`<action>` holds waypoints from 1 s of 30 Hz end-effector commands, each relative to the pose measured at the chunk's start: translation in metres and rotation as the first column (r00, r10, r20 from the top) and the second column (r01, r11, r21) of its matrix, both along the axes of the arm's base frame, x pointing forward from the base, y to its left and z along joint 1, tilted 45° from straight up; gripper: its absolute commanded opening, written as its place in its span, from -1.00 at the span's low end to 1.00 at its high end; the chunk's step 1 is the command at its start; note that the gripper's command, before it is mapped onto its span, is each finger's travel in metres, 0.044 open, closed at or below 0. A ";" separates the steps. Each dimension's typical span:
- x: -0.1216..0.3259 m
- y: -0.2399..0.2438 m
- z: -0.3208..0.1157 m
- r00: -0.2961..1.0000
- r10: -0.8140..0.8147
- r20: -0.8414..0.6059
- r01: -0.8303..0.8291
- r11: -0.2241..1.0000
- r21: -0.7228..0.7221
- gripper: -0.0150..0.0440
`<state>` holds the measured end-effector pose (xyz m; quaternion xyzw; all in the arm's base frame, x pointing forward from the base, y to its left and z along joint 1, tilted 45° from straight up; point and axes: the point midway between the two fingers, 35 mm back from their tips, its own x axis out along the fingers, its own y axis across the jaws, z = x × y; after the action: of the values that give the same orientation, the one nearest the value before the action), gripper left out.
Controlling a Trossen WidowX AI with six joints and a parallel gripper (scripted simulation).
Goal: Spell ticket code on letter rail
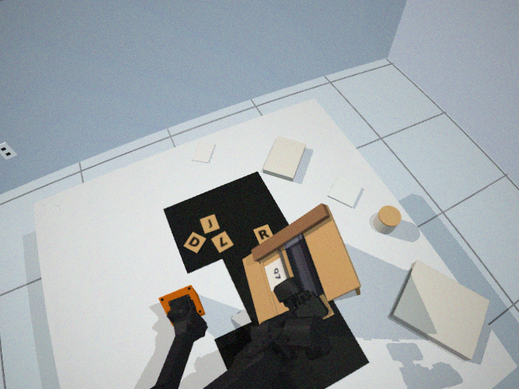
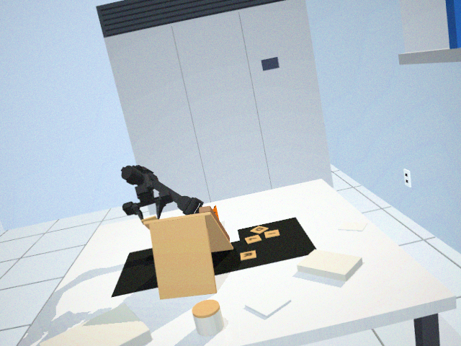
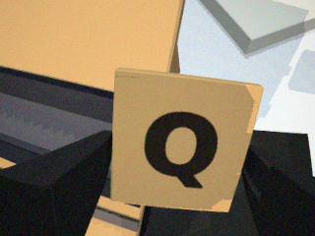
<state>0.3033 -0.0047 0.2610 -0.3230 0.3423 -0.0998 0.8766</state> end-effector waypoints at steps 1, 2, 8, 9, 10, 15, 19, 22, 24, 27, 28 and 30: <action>-0.011 -0.018 0.010 0.998 -0.042 0.037 0.043 0.999 -0.025 -0.49; -0.014 -0.022 0.012 0.997 -0.054 0.048 0.056 0.998 -0.031 -0.49; -0.035 -0.050 0.029 0.985 -0.129 0.114 0.137 0.988 -0.069 -0.49; -0.038 -0.053 0.031 0.983 -0.139 0.123 0.149 0.986 -0.074 -0.49; -0.040 -0.055 0.033 0.981 -0.145 0.128 0.155 0.985 -0.077 -0.49; -0.035 -0.059 0.030 0.981 -0.148 0.129 0.158 0.984 -0.077 -0.49; -0.020 -0.070 0.023 0.980 -0.149 0.131 0.159 0.984 -0.075 -0.49; -0.009 -0.079 0.017 0.980 -0.148 0.133 0.159 0.984 -0.077 -0.49; -0.005 -0.083 0.015 0.980 -0.147 0.134 0.158 0.984 -0.079 -0.49; -0.006 -0.083 0.015 0.980 -0.147 0.135 0.158 0.984 -0.079 -0.49; -0.005 -0.084 0.015 0.980 -0.147 0.135 0.158 0.984 -0.079 -0.49; -0.005 -0.084 0.015 0.980 -0.147 0.135 0.158 0.984 -0.079 -0.49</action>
<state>0.2968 -0.0883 0.2768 -0.3265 0.3041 -0.2057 0.8710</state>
